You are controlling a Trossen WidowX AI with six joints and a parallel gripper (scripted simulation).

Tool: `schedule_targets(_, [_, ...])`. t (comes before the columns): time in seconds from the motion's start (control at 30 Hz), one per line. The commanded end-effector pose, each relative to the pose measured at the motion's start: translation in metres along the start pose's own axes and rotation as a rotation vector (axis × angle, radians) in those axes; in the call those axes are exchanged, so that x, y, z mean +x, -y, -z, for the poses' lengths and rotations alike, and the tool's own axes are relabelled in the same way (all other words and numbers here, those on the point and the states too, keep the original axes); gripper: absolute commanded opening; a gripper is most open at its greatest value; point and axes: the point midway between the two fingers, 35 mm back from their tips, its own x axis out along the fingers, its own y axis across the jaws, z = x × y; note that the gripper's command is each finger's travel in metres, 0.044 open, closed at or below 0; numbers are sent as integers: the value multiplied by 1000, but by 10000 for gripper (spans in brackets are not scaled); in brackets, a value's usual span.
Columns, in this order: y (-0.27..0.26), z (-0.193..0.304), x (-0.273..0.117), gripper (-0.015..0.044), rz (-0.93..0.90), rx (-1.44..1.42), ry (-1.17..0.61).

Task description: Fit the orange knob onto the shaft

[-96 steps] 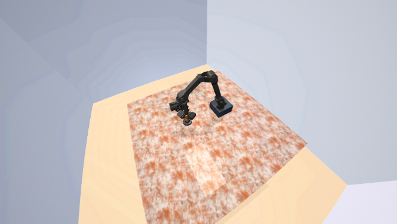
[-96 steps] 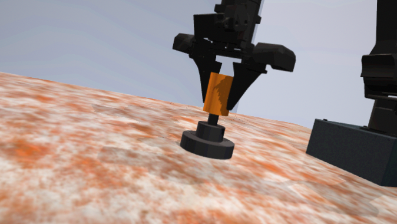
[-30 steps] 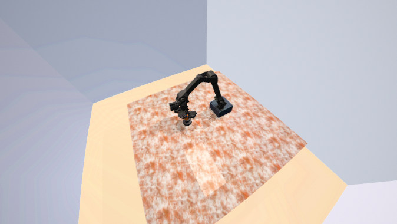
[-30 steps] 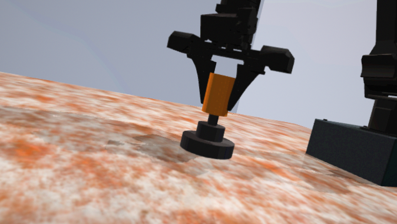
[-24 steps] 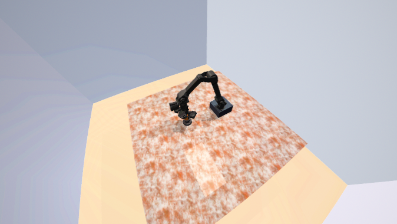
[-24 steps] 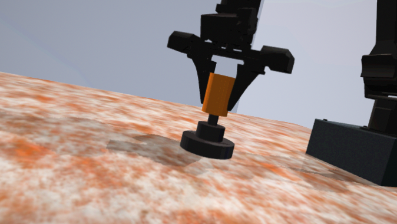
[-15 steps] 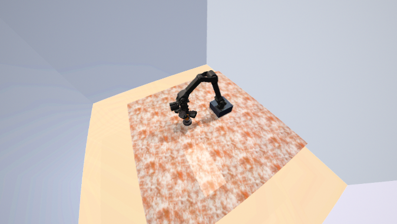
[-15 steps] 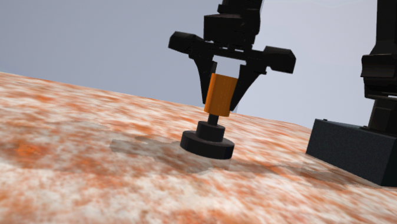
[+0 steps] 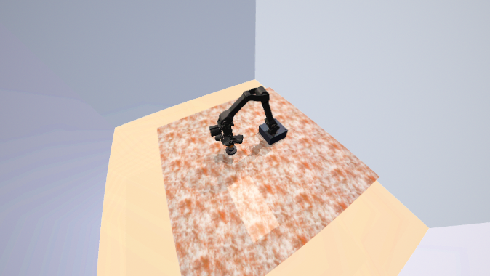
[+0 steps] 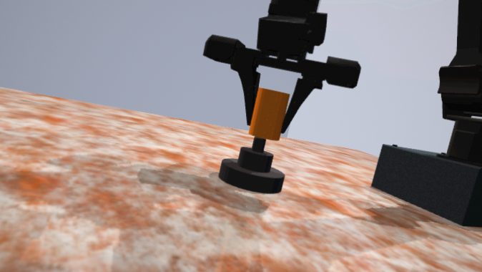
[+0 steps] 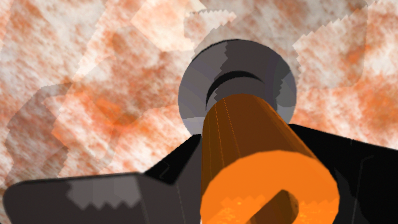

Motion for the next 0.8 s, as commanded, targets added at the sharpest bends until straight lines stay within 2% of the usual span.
schedule_targets(0.0, [3,-2,-3,0,6,-5,9])
schedule_targets(0.77, [1,-2,2,0,6,-5,8])
